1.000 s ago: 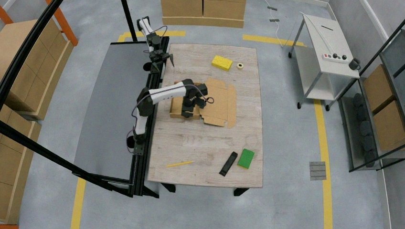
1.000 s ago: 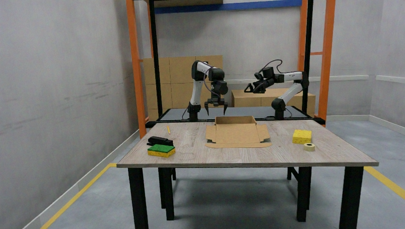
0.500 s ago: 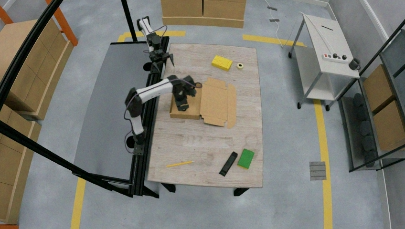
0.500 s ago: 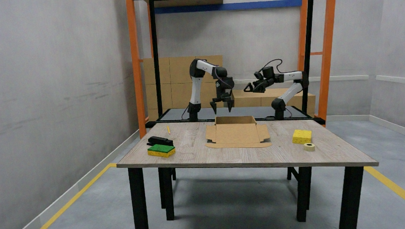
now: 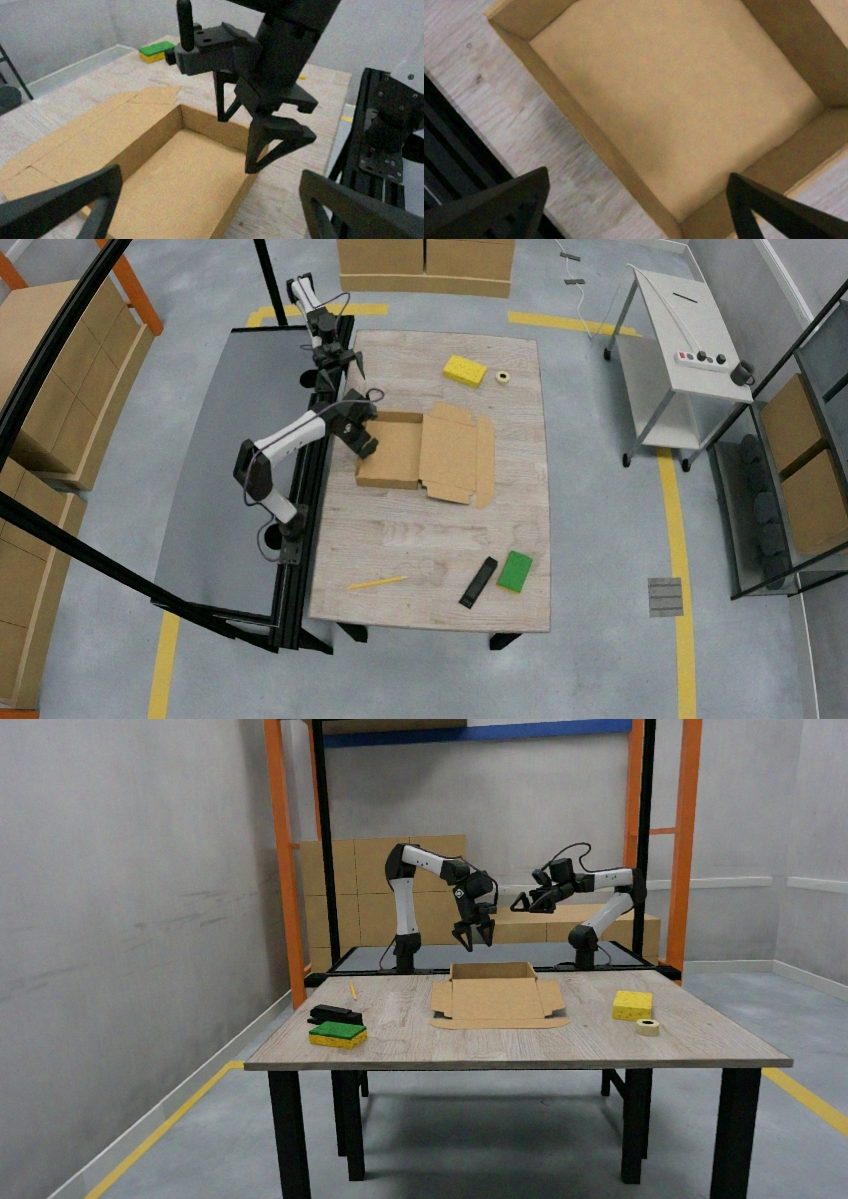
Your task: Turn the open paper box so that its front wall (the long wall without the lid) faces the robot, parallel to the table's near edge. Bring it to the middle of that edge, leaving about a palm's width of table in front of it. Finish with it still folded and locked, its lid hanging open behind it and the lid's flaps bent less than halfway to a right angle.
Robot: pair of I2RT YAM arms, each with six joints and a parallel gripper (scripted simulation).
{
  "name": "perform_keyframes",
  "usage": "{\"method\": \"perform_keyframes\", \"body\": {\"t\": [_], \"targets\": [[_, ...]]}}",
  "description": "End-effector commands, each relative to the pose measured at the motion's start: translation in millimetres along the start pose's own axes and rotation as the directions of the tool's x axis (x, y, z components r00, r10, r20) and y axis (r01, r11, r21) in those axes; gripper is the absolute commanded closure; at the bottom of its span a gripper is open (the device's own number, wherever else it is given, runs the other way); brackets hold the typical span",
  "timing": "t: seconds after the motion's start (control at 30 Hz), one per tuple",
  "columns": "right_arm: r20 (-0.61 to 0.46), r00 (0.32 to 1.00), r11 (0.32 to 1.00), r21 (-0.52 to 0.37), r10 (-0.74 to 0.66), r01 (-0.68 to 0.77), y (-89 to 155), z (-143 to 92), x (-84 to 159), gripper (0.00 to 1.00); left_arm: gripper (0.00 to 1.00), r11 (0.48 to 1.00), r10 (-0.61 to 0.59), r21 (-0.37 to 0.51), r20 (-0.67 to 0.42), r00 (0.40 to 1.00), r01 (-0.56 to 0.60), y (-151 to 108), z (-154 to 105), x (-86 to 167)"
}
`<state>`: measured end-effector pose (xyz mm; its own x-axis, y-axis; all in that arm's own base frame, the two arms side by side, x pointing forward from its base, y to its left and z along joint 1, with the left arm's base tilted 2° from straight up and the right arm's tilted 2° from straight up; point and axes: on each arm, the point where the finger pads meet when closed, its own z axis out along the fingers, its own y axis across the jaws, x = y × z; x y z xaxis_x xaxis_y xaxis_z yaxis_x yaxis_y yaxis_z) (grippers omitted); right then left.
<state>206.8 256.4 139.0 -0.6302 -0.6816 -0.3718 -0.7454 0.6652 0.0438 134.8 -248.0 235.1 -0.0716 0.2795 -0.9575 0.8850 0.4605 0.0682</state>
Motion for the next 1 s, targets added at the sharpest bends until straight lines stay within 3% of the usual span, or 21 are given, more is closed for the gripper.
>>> {"method": "perform_keyframes", "body": {"t": [0.0, 0.97], "targets": [[0.084, 0.995, 0.999, 0.012, -0.050, 0.049, 0.6, -6.7, -9.4, 0.00, 0.00, 1.000, -0.004, 0.004, 0.043, 0.999, 0.004, -1.4, -1.3, -19.7], [0.065, 0.997, 0.999, 0.011, -0.040, 0.040, 0.8, -6.3, -3.3, 0.00, 0.00, 1.000, -0.004, 0.004, 0.043, 0.999, 0.004, -1.4, -1.3, -19.7]]}}
